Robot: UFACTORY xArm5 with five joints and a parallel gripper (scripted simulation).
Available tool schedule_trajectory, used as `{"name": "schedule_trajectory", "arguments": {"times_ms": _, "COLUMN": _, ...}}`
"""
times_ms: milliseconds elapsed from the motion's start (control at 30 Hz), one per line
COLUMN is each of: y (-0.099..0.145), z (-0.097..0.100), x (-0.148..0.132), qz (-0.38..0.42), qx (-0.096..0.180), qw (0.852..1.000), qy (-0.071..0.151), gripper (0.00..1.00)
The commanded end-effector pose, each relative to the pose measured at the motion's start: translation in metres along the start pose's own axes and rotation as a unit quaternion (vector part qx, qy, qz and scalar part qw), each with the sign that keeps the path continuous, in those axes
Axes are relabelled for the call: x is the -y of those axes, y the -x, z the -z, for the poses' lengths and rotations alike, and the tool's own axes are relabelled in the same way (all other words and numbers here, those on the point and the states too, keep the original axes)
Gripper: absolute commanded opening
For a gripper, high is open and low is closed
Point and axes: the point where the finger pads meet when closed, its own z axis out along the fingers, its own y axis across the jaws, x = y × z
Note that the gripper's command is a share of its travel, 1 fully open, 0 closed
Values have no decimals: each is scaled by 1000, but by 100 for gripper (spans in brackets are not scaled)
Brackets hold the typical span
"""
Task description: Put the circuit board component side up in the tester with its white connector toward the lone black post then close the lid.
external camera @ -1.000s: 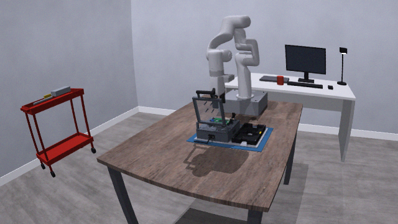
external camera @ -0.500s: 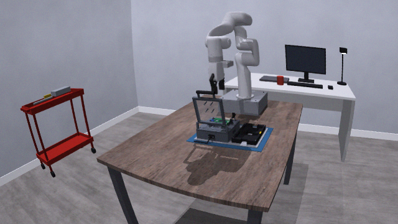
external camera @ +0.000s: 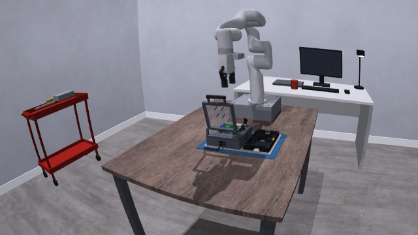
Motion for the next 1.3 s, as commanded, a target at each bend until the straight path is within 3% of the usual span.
{"name": "schedule_trajectory", "arguments": {"times_ms": 0, "y": 0, "z": 13, "x": -1, "qz": 0, "qx": 0, "qw": 1000, "qy": 2, "gripper": 100}}
{"name": "schedule_trajectory", "arguments": {"times_ms": 433, "y": 0, "z": 19, "x": -1, "qz": 0, "qx": 0, "qw": 1000, "qy": 2, "gripper": 100}}
{"name": "schedule_trajectory", "arguments": {"times_ms": 467, "y": 0, "z": 19, "x": -1, "qz": 0, "qx": 0, "qw": 1000, "qy": 2, "gripper": 52}}
{"name": "schedule_trajectory", "arguments": {"times_ms": 967, "y": 0, "z": 19, "x": -3, "qz": 0, "qx": 0, "qw": 1000, "qy": 2, "gripper": 52}}
{"name": "schedule_trajectory", "arguments": {"times_ms": 1267, "y": 0, "z": 19, "x": -32, "qz": 0, "qx": 0, "qw": 1000, "qy": 2, "gripper": 52}}
